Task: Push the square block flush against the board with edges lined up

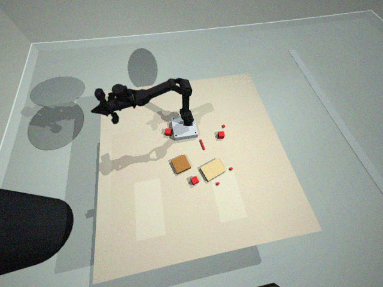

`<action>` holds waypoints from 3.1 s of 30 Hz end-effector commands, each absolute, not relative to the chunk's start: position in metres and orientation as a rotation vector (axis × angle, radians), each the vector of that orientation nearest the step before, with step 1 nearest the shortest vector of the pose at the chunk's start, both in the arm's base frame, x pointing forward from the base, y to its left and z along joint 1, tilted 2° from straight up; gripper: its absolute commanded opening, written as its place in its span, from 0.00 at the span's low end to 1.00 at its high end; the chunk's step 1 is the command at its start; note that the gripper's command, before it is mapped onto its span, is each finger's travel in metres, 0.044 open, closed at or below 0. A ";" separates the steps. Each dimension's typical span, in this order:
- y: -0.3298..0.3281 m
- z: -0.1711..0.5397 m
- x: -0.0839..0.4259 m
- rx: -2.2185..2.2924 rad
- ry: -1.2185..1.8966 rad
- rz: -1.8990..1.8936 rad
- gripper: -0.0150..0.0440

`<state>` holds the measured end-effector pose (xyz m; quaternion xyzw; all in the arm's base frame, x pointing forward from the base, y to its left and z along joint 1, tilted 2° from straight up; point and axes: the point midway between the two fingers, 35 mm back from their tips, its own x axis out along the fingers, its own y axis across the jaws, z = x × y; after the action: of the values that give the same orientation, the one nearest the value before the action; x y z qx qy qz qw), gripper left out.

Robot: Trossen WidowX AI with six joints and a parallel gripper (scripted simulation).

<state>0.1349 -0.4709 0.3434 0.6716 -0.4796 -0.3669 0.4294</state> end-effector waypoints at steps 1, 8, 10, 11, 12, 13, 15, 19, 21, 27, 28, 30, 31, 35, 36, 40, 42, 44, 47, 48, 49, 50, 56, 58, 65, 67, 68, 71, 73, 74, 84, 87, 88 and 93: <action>-0.456 0.325 0.165 1.710 -1.073 -0.946 0.25; -0.425 0.297 0.213 1.740 -0.859 -0.987 0.25; -0.416 0.288 0.226 1.737 -0.791 -0.999 0.25; -0.411 0.284 0.232 1.734 -0.756 -1.004 0.25; -0.406 0.280 0.238 1.731 -0.722 -1.009 0.25; -0.401 0.276 0.245 1.727 -0.687 -1.013 0.25; -0.390 0.268 0.256 1.719 -0.618 -1.020 0.25; -0.367 0.252 0.279 1.698 -0.478 -1.025 0.25; -0.355 0.245 0.289 1.684 -0.407 -1.025 0.25; -0.315 0.222 0.316 1.633 -0.198 -1.013 0.25; -0.308 0.218 0.320 1.623 -0.163 -1.009 0.25; -0.294 0.211 0.327 1.602 -0.095 -1.001 0.25; -0.287 0.208 0.331 1.590 -0.061 -0.996 0.25; -0.259 0.193 0.343 1.540 0.074 -0.973 0.25; -0.251 0.190 0.345 1.526 0.107 -0.967 0.25; -0.222 0.176 0.354 1.468 0.237 -0.936 0.25; -0.207 0.170 0.357 1.436 0.301 -0.919 0.25; -0.192 0.163 0.359 1.403 0.364 -0.900 0.25; -0.170 0.154 0.361 1.351 0.456 -0.869 0.25; -0.162 0.151 0.361 1.333 0.486 -0.858 0.25; -0.155 0.148 0.361 1.315 0.516 -0.847 0.25; -0.147 0.145 0.361 1.296 0.546 -0.835 0.25; -0.104 0.127 0.358 1.177 0.718 -0.760 0.25; -0.090 0.122 0.355 1.135 0.773 -0.732 0.25; -0.044 0.104 0.341 0.979 0.956 -0.629 0.25; -0.031 0.099 0.335 0.932 1.005 -0.597 0.25; -0.025 0.097 0.332 0.908 1.029 -0.581 0.25; -0.007 0.091 0.323 0.835 1.100 -0.532 0.25; 0.004 0.086 0.316 0.786 1.146 -0.498 0.25; 0.009 0.084 0.312 0.761 1.168 -0.481 0.25; 0.057 0.067 0.271 0.499 1.373 -0.300 0.25; 0.068 0.063 0.256 0.417 1.429 -0.243 0.25; 0.072 0.061 0.252 0.389 1.447 -0.224 0.25; 0.083 0.057 0.234 0.292 1.506 -0.157 0.25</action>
<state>0.2448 0.0776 0.0602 0.1550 0.6662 -0.0874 0.7243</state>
